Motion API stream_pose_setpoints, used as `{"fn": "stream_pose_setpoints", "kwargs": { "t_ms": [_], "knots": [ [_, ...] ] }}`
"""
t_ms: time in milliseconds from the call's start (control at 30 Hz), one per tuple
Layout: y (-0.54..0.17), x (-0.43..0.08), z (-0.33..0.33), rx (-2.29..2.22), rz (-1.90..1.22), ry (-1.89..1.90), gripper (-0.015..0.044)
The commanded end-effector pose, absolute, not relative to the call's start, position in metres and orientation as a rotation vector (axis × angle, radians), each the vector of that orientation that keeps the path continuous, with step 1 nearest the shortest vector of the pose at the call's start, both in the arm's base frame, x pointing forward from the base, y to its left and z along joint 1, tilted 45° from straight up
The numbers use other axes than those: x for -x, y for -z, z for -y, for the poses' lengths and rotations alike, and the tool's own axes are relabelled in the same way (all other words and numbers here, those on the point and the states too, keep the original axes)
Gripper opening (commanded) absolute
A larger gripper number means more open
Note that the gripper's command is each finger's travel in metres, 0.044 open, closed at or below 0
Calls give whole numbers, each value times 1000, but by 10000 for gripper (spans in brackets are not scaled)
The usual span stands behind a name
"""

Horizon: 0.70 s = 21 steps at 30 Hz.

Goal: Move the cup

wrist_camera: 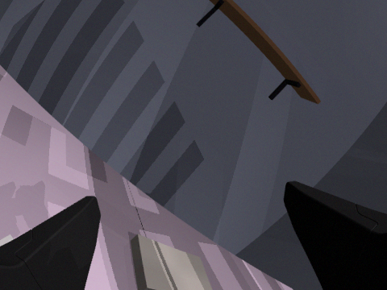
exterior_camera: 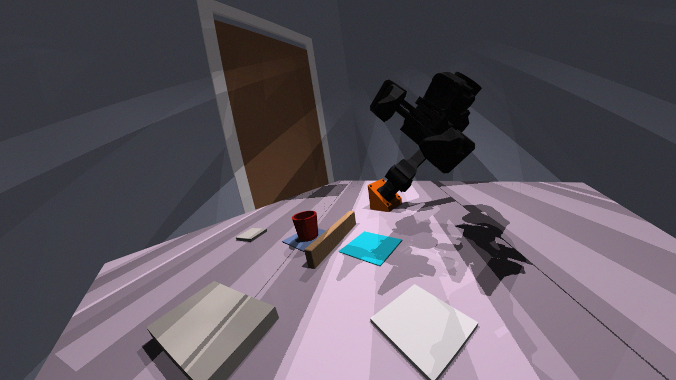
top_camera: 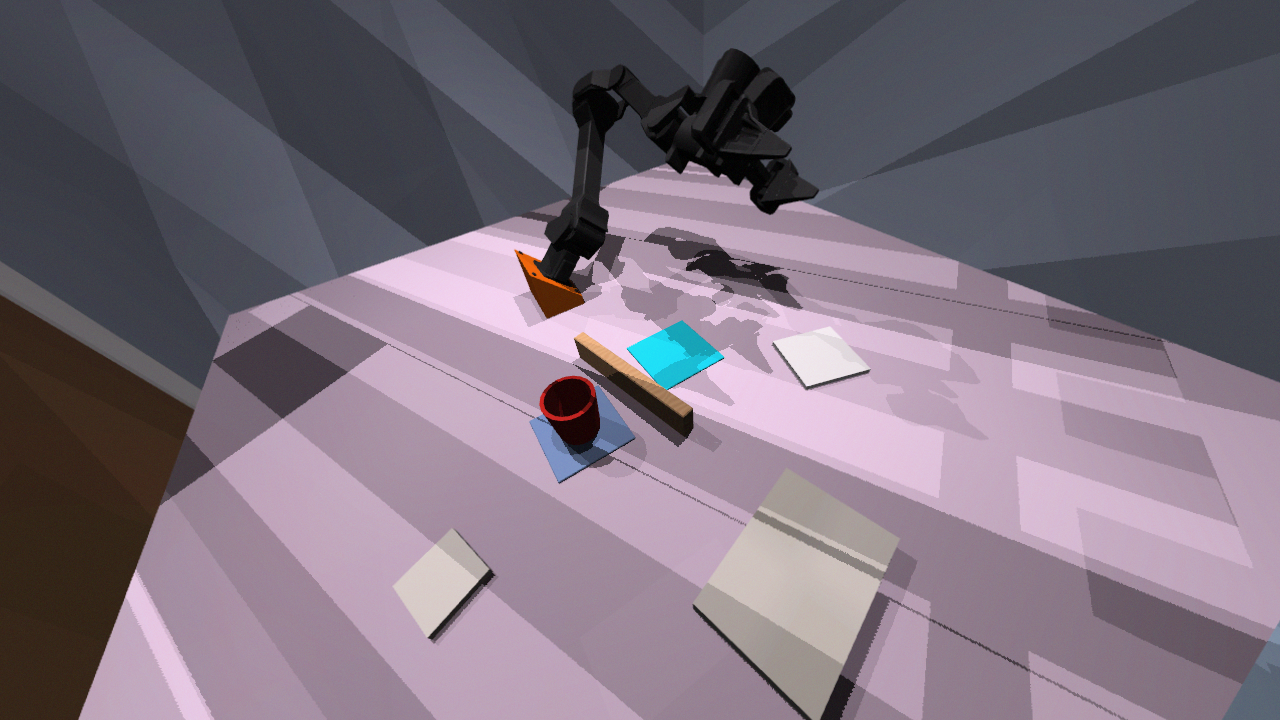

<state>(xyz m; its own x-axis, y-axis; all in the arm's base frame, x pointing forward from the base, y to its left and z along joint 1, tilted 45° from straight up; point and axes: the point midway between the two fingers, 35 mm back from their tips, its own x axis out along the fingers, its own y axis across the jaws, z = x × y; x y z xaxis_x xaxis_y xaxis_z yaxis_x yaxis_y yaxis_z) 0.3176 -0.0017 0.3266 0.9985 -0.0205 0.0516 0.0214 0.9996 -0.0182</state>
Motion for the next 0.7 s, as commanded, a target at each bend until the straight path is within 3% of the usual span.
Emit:
{"fn": "stream_pose_setpoints", "kwargs": {
  "t_ms": [0,300,667],
  "knots": [
    [-324,-319,2,30,39,22,374],
    [-202,-372,54,452,-562,-115,148],
    [-67,-343,109,523,-1041,-700,148]
  ]
}}
